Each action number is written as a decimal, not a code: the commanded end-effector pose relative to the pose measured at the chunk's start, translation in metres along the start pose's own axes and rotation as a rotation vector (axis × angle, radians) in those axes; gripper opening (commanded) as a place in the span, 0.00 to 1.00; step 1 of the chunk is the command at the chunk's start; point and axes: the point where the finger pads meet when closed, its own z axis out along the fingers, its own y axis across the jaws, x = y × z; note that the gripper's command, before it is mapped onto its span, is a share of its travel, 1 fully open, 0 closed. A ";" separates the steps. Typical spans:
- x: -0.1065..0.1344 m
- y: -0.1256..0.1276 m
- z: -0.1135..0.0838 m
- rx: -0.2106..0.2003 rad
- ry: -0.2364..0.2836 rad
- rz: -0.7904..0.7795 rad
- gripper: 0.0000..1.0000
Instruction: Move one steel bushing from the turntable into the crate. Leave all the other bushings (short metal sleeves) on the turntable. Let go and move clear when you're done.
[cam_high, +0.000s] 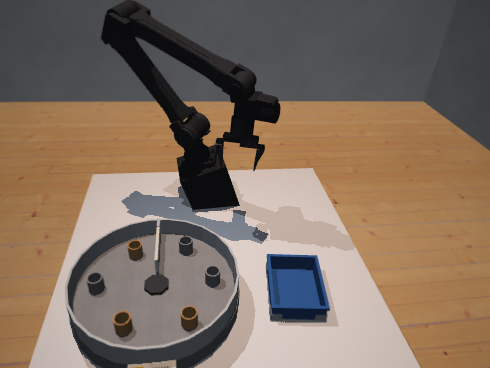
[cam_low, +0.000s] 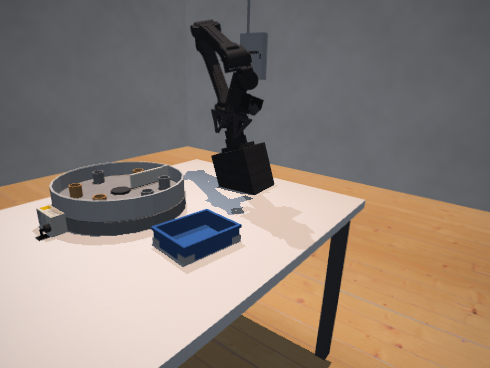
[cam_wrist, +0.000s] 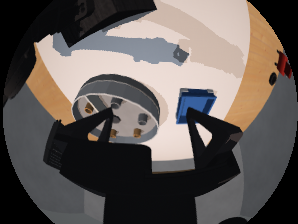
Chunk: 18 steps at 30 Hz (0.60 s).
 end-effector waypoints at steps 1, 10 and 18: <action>0.002 -0.002 -0.002 0.006 0.003 0.003 1.00; 0.002 -0.002 -0.002 0.006 0.003 0.003 1.00; 0.009 -0.008 -0.009 0.026 0.012 0.015 1.00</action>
